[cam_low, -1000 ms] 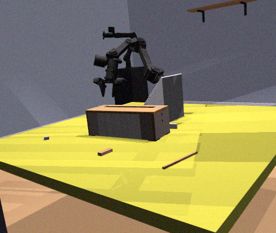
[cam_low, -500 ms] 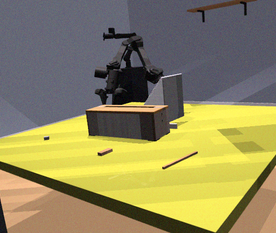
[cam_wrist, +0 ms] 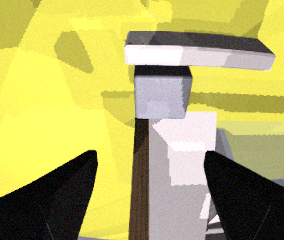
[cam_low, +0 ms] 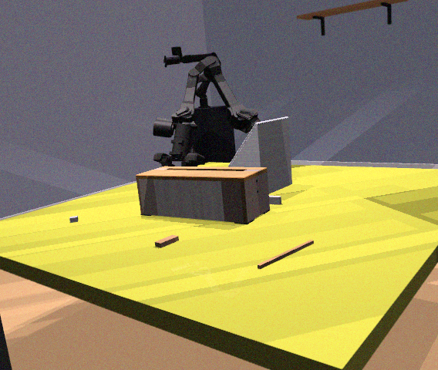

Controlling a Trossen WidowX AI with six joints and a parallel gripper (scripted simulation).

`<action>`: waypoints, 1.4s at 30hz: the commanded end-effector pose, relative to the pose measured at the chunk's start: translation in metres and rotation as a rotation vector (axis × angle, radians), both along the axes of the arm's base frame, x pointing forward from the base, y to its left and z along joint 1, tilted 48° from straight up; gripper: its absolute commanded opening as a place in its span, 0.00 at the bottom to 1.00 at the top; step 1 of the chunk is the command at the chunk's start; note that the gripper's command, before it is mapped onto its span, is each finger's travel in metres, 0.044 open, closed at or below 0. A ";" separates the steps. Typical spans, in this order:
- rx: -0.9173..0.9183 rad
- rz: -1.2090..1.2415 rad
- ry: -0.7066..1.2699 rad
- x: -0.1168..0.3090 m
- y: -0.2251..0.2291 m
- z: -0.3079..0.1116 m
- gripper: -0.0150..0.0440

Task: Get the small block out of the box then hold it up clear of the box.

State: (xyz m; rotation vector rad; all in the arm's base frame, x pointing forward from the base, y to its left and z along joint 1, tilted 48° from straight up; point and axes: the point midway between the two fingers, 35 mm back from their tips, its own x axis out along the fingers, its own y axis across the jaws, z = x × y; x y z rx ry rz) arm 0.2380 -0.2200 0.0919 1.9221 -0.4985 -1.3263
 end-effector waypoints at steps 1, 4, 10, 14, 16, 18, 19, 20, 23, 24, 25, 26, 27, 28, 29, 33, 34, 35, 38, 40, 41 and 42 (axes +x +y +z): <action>0.007 0.006 0.012 -0.001 -0.003 -0.009 0.74; 0.007 0.007 0.013 -0.001 -0.007 -0.012 0.74; 0.006 0.008 0.015 0.000 -0.014 -0.018 0.74; 0.007 0.007 0.013 0.000 -0.019 -0.022 0.74; 0.007 0.006 0.013 0.000 -0.021 -0.025 0.74; 0.007 0.005 0.012 0.000 -0.023 -0.027 0.74; 0.007 0.005 0.012 0.000 -0.025 -0.028 0.74; 0.007 0.005 0.012 -0.001 -0.026 -0.029 0.74; 0.007 0.004 0.011 -0.001 -0.029 -0.033 0.74; 0.007 0.003 0.010 -0.001 -0.031 -0.034 0.74; 0.007 0.003 0.010 -0.001 -0.032 -0.035 0.74; 0.007 0.003 0.010 -0.001 -0.033 -0.036 0.74; 0.007 0.002 0.009 -0.001 -0.034 -0.037 0.74; 0.007 0.002 0.009 -0.002 -0.035 -0.039 0.74; 0.007 0.001 0.009 -0.002 -0.036 -0.040 0.74; 0.007 0.001 0.008 -0.002 -0.038 -0.042 0.69; 0.007 0.001 0.008 -0.002 -0.038 -0.042 0.65; 0.007 0.001 0.008 -0.002 -0.038 -0.042 0.60; 0.007 0.001 0.008 -0.002 -0.038 -0.042 0.47; 0.007 0.001 0.008 -0.002 -0.038 -0.042 0.45; 0.007 0.001 0.008 -0.002 -0.038 -0.042 0.44; 0.007 0.001 0.008 -0.002 -0.038 -0.042 0.43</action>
